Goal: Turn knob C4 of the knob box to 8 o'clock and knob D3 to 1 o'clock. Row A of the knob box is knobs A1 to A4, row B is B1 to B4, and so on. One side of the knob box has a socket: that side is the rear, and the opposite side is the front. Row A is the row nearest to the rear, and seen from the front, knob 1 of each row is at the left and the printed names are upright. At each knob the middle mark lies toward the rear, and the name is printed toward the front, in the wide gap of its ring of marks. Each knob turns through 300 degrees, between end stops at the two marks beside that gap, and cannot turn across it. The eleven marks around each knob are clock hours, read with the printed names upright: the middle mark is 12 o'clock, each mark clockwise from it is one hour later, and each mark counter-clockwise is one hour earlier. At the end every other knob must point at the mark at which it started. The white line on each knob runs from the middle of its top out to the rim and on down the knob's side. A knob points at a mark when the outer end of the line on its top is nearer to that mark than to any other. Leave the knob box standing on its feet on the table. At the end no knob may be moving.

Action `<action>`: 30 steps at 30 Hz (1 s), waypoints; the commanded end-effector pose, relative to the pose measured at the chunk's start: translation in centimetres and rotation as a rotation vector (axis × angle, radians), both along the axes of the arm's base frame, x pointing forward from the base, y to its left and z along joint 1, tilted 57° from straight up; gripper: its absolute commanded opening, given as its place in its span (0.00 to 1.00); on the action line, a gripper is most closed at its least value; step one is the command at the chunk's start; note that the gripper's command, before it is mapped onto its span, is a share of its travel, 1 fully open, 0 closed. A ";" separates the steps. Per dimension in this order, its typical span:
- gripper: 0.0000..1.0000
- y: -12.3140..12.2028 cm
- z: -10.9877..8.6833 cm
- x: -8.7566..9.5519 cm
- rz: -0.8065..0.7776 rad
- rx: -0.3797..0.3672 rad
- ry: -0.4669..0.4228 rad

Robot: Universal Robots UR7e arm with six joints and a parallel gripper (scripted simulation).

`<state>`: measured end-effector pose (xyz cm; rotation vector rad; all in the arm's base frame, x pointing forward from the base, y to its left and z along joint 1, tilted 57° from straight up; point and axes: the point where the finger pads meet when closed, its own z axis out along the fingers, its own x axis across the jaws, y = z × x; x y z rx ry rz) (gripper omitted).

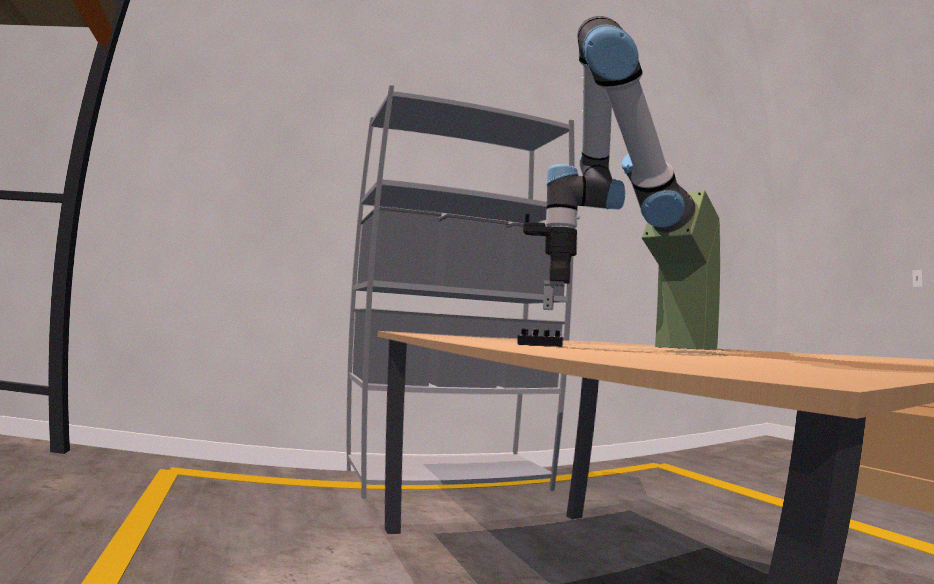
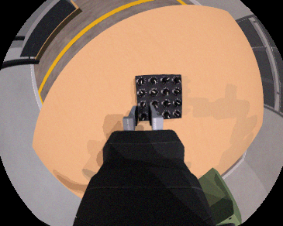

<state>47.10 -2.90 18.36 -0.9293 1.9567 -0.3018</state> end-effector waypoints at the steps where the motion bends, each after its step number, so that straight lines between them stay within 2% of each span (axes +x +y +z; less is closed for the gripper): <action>1: 0.46 0.1 -0.1 0.3 0.002 -0.002 -0.001; 30: 0.46 0.5 -1.7 2.8 0.002 -0.001 -0.001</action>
